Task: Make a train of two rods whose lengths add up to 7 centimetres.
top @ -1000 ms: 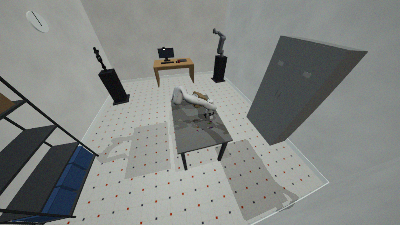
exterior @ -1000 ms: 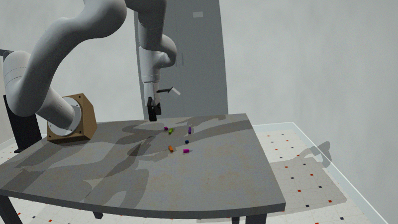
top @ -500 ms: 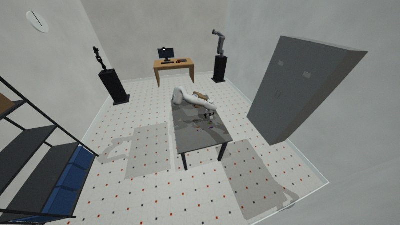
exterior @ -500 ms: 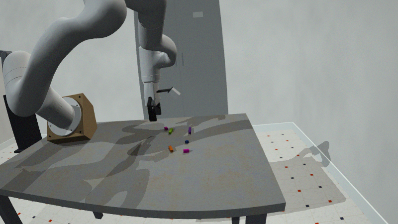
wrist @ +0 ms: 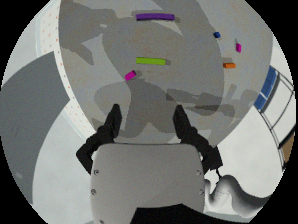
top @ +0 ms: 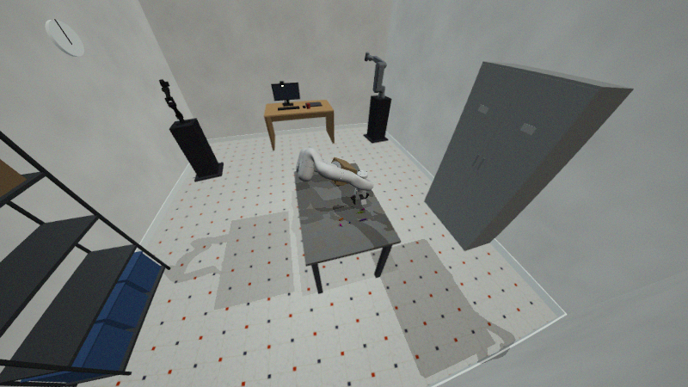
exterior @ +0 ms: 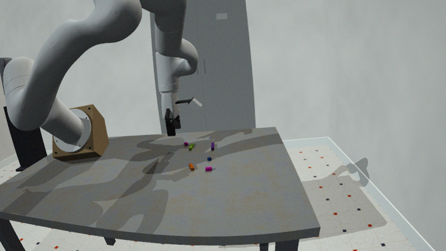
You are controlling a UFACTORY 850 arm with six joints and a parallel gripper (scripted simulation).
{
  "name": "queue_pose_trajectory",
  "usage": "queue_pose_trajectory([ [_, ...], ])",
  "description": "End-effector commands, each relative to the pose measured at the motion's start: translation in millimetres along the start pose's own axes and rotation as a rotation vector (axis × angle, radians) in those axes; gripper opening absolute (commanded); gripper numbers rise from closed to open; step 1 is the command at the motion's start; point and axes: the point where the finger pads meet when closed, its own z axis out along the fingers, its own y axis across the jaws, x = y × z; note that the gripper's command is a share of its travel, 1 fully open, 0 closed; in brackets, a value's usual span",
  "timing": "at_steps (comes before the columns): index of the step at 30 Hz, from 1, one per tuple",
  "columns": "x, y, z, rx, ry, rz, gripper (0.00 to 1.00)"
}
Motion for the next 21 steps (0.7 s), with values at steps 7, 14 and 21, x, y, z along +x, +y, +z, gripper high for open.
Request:
queue_pose_trajectory([
  [7, 24.4, 27.1, -2.2, 0.004, 0.0, 0.199, 1.0],
  [14, 43.4, 52.5, -2.7, 0.005, 0.0, 0.371, 1.0],
  [21, 60.1, 78.3, -2.5, 0.004, 0.0, 0.536, 1.0],
])
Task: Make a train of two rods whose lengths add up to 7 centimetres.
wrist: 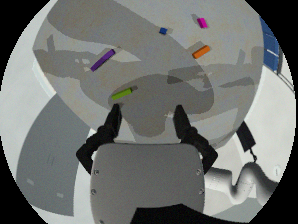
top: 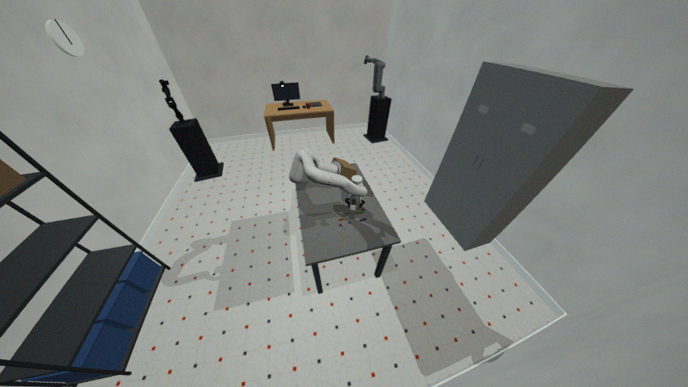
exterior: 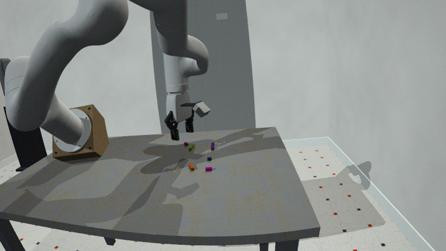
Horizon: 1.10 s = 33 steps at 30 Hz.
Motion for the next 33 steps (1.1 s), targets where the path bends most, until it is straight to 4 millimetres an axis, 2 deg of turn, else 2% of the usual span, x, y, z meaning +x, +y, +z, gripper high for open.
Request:
queue_pose_trajectory([
  [1, 18.1, 10.6, -0.9, 0.006, 0.006, 0.113, 1.0],
  [2, 30.5, 19.4, -0.6, 0.006, 0.007, 0.194, 1.0],
  [9, 55.2, 38.9, 0.3, 0.004, 0.009, 0.361, 1.0],
  [33, 55.5, 39.1, 0.3, 0.004, 0.009, 0.363, 1.0],
])
